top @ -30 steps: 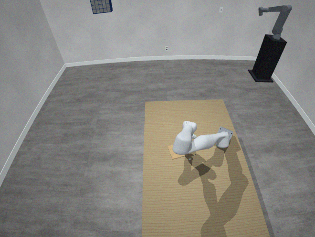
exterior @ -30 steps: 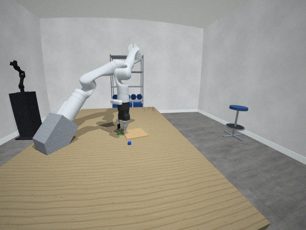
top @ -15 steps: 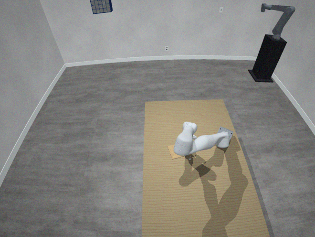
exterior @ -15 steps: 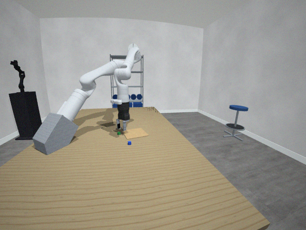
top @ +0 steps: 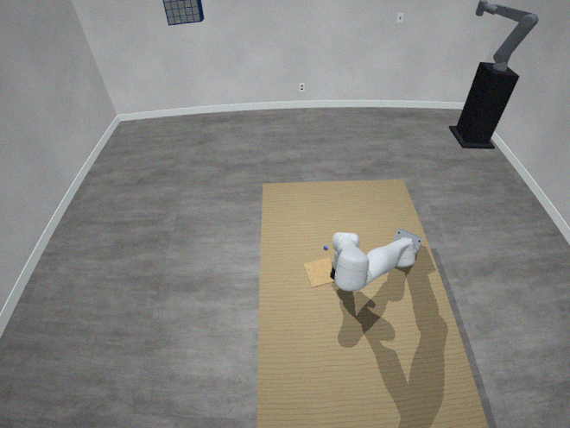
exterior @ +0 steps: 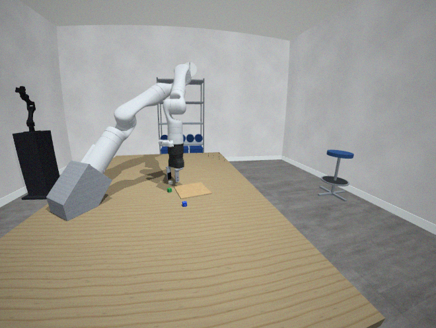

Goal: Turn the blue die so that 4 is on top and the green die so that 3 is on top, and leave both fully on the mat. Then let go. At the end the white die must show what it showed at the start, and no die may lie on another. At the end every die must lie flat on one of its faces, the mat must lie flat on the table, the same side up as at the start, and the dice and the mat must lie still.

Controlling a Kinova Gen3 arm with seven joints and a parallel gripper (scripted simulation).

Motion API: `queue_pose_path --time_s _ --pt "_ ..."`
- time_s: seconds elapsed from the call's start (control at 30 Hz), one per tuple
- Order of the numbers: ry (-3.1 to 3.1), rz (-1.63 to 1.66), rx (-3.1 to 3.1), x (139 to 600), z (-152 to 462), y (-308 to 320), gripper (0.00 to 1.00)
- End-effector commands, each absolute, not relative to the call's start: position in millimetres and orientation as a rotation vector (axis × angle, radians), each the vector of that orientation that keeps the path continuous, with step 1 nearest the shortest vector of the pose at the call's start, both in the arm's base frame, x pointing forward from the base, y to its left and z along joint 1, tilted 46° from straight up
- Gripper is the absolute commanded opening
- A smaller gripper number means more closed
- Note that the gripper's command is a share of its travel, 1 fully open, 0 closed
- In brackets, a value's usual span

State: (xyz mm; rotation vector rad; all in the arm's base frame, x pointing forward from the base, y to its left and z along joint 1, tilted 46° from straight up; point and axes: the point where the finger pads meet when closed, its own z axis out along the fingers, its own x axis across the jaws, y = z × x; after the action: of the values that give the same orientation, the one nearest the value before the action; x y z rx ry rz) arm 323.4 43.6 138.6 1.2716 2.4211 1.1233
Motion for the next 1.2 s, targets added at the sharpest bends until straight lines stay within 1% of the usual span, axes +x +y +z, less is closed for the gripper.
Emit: queue_pose_path --time_s 0.0,0.3,1.17 --pt "2.422 1.123 1.233 326.2 150.5 53.1 1.0" --pt "2.422 1.123 1.233 325.9 160.6 66.3 1.0" --pt "2.422 1.123 1.233 325.9 160.9 66.6 1.0"
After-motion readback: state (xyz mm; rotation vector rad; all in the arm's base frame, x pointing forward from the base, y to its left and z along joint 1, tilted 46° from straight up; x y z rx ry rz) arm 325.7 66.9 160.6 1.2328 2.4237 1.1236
